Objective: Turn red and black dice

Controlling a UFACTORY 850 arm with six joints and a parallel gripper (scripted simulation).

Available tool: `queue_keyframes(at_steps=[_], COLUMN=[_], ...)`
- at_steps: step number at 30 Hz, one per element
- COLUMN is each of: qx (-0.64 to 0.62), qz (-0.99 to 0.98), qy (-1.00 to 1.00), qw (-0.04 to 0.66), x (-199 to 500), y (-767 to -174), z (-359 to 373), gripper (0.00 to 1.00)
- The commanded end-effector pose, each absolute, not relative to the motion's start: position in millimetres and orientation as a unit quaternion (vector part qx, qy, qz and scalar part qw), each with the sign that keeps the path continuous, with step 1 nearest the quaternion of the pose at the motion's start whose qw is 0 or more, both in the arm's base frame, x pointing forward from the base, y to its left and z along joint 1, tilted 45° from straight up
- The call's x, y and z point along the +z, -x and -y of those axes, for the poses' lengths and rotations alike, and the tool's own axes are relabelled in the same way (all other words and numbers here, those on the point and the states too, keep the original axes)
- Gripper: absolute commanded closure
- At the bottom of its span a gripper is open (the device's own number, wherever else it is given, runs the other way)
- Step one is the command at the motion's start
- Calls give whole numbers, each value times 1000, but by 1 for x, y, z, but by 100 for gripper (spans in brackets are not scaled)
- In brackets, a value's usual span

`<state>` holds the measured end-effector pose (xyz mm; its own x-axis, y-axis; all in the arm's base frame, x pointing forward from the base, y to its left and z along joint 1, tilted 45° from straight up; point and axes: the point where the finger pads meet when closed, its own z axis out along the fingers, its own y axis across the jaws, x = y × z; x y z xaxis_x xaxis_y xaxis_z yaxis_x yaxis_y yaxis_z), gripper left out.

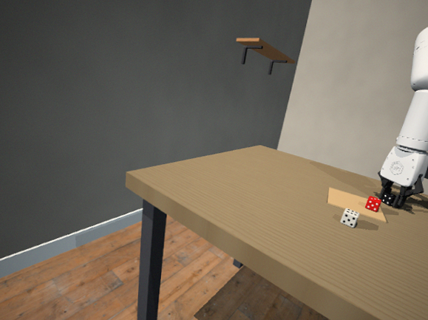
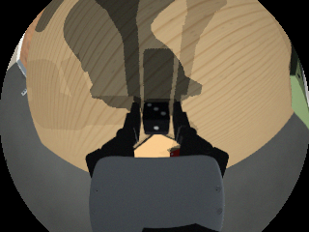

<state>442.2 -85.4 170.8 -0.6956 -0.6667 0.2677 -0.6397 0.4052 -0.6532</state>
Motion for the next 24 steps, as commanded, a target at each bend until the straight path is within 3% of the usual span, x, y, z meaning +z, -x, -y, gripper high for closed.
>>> queue_keyframes(at_steps=[1, 12, 13, 24], qx=[-382, -382, -382, -382], qz=[-838, -838, -838, -838], qy=[390, 390, 390, 390], qw=[18, 18, 18, 18], x=[171, 171, 171, 171], y=[-443, -443, -443, -443], z=[85, 85, 85, 85], gripper=[53, 53, 73, 73])
